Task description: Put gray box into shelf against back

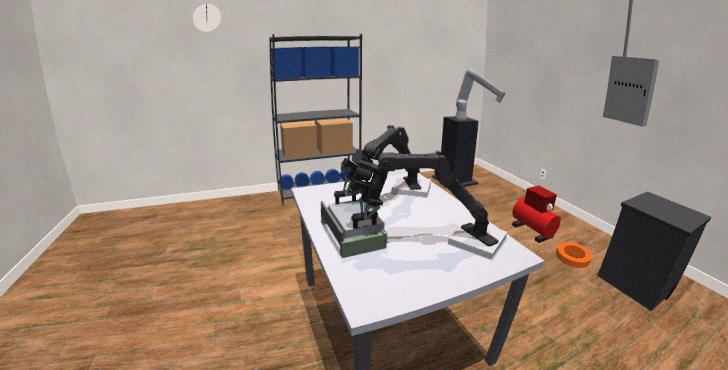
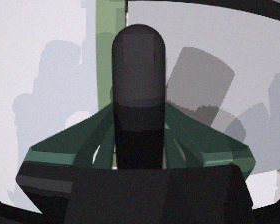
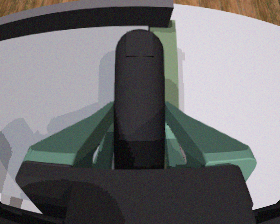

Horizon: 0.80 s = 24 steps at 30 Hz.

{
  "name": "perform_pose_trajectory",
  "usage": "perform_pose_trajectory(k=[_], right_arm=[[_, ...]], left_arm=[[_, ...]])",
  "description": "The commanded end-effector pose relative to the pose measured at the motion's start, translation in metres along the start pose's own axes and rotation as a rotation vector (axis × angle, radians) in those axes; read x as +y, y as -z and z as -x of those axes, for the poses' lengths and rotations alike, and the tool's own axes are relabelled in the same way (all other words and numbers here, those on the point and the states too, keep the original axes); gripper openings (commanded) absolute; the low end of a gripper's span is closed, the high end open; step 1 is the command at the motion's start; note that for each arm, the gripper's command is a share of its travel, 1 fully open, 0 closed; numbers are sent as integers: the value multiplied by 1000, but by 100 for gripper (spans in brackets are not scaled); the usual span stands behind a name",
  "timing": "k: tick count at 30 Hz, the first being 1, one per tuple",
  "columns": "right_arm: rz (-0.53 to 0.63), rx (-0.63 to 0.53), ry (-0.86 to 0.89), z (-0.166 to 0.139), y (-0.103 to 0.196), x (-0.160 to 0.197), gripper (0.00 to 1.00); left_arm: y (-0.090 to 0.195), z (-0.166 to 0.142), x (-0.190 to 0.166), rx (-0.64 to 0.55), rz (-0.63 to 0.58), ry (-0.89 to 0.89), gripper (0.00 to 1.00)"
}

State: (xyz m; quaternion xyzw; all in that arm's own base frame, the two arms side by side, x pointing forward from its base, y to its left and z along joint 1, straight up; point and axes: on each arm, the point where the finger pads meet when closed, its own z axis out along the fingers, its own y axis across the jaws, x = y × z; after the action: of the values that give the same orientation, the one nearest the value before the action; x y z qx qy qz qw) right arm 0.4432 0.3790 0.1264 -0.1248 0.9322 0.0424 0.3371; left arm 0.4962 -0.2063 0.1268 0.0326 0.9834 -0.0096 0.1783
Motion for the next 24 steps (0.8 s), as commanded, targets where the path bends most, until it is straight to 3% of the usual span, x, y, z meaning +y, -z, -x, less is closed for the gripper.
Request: perform_pose_trajectory(k=[1, 12, 14, 15, 18, 24], right_arm=[[19, -168, -51, 68, 26, -6, 14], [32, -207, -68, 90, 39, -8, 14], [32, -207, -68, 90, 39, -8, 14], [22, -179, -51, 80, 23, -5, 14], [34, -209, -63, 92, 38, -7, 14], [33, -208, -63, 91, 35, -7, 14]], left_arm=[[30, 40, 1, -123, -42, 2, 14], [30, 54, 1, -144, -48, 7, 14], [30, 54, 1, -144, -48, 7, 14], [30, 51, 2, -131, -37, 5, 14], [19, 47, 3, -106, -34, 5, 14], [24, 54, 5, -136, -31, 11, 14]])
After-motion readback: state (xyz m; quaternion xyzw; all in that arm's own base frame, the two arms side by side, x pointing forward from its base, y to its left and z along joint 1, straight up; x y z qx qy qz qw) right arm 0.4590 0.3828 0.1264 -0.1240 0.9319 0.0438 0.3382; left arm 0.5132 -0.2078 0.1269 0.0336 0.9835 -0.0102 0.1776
